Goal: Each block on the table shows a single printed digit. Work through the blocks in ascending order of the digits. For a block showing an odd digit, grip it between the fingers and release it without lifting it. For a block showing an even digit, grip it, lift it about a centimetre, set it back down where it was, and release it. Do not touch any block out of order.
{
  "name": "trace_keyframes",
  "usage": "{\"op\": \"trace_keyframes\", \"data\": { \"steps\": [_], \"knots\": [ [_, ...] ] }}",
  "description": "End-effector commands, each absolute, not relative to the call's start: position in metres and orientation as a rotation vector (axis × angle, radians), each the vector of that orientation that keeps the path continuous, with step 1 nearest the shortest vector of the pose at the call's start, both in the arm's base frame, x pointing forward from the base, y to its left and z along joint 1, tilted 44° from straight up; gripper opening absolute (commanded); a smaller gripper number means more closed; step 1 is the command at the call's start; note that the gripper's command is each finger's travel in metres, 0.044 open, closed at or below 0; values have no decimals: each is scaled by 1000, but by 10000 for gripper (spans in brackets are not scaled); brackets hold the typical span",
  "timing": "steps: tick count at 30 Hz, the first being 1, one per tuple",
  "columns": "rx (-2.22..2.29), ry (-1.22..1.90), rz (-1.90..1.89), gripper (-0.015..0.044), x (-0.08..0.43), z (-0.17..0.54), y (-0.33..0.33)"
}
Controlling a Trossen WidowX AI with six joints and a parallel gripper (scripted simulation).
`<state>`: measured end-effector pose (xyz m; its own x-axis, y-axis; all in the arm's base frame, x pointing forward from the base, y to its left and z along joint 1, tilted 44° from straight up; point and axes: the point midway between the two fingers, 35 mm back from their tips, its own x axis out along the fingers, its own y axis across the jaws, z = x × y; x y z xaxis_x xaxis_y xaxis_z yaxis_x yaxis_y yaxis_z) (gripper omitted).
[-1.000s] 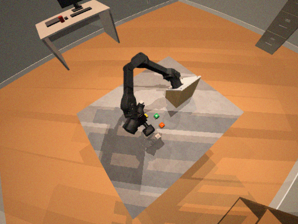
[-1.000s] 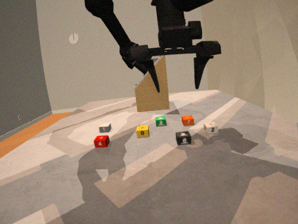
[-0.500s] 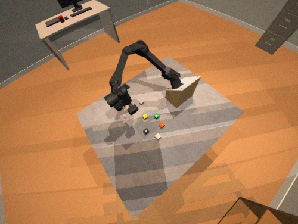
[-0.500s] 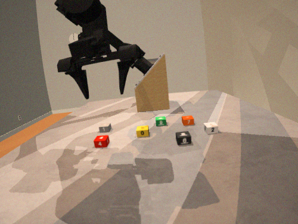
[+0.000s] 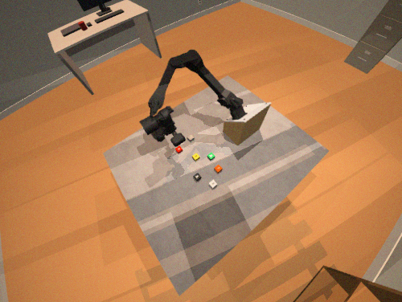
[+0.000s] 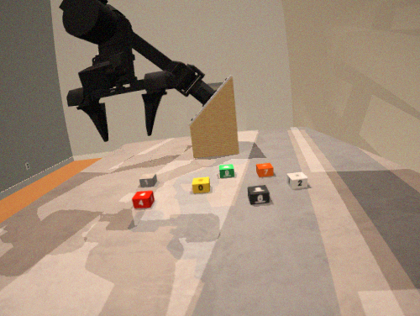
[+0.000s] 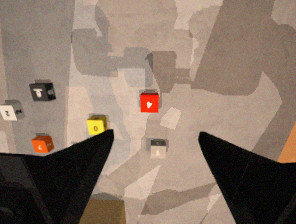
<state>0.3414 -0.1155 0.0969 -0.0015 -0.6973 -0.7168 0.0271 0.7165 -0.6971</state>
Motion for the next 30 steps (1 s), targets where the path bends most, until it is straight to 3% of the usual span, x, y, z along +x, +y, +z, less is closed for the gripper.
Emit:
{"op": "trace_keyframes", "data": {
  "steps": [1, 10, 18, 24, 30],
  "knots": [
    [-589, 1476, -622, 400, 341, 98, -116],
    [-589, 1476, -621, 400, 341, 95, -114],
    [-586, 1479, -617, 400, 297, 15, -32],
    [-586, 1479, -617, 400, 296, 13, -34],
    [-589, 1479, -620, 400, 296, -41, -87]
  ]
}}
